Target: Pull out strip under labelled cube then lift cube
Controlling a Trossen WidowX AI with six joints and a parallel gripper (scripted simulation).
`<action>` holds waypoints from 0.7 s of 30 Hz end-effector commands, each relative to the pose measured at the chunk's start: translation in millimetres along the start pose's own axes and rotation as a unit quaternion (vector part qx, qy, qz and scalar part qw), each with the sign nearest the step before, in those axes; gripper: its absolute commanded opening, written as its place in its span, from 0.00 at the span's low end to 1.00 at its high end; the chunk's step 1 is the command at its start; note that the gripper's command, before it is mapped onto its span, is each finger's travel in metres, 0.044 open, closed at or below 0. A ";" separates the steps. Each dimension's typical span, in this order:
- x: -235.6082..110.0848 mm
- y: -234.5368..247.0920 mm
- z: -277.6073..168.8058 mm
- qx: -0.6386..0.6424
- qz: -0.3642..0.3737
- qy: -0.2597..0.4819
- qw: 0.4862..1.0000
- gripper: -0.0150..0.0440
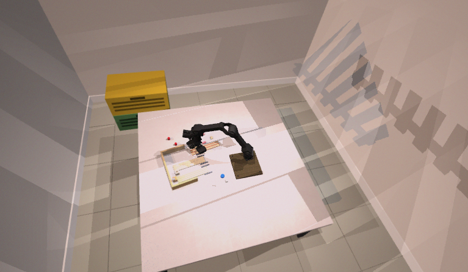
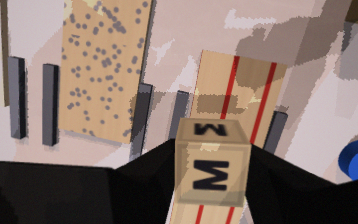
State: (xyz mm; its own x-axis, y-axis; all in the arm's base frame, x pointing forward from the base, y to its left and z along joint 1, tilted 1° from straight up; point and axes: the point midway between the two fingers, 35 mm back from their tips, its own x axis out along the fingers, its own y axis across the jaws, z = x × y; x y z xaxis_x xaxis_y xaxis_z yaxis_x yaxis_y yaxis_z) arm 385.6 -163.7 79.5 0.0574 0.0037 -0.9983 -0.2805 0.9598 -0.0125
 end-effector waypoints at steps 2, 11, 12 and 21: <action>-7.1 12.5 -15.9 0.002 0.004 0.007 1.000 0.25; -9.4 21.9 -27.4 0.002 0.005 0.007 1.000 0.25; -9.8 23.9 -30.0 0.002 0.005 0.007 1.000 0.25; -11.3 42.8 -53.5 0.002 0.005 0.008 1.000 0.25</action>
State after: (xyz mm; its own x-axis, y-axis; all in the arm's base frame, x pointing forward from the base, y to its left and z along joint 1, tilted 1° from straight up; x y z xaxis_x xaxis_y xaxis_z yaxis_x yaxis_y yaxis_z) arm 333.3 -142.1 89.9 0.0470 0.0081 -0.9989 -0.2778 0.9606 -0.0053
